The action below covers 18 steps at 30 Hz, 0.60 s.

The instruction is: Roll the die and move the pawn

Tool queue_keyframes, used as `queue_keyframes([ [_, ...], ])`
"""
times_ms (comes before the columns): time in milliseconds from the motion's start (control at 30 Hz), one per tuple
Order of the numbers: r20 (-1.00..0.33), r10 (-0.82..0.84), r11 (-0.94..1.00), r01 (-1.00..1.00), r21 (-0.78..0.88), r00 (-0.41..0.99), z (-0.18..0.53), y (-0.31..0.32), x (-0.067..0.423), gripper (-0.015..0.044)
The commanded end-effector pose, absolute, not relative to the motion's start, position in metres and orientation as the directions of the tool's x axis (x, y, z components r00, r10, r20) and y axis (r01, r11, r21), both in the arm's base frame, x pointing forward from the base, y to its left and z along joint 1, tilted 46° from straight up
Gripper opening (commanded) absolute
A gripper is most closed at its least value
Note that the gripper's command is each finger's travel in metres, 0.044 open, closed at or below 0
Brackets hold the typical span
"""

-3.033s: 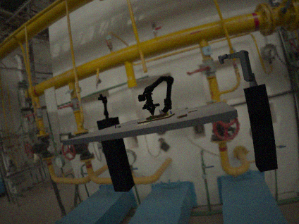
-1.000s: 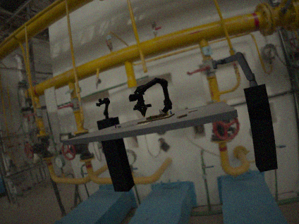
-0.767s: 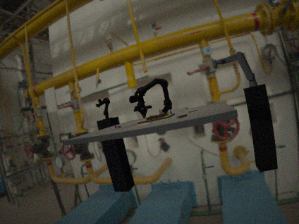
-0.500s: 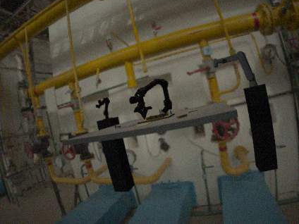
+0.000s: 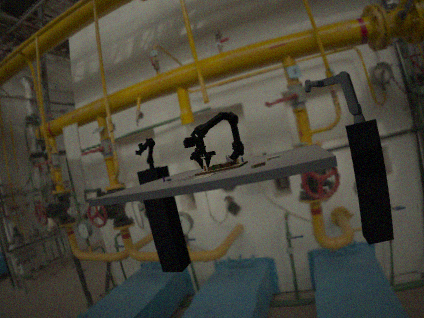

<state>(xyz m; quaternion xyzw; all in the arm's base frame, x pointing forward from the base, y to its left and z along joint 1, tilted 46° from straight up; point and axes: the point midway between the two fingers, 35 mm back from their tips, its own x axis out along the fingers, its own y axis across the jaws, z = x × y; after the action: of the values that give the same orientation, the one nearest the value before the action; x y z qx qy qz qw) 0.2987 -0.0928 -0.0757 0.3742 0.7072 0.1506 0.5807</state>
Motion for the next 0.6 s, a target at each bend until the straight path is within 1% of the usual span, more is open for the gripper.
queue_keyframes([
  [0,-0.712,0.701,0.677,0.353,0.646,-0.041,-0.052,-0.119,0.301,0.0341],
  [133,-0.711,0.702,0.676,0.354,0.646,-0.041,-0.044,-0.127,0.301,0.0440],
  [267,-0.712,0.701,0.680,0.337,0.651,-0.041,-0.035,-0.128,0.295,0.0440],
  [567,-0.709,0.704,0.709,0.104,0.697,-0.048,0.065,-0.115,0.206,0.0440],
])
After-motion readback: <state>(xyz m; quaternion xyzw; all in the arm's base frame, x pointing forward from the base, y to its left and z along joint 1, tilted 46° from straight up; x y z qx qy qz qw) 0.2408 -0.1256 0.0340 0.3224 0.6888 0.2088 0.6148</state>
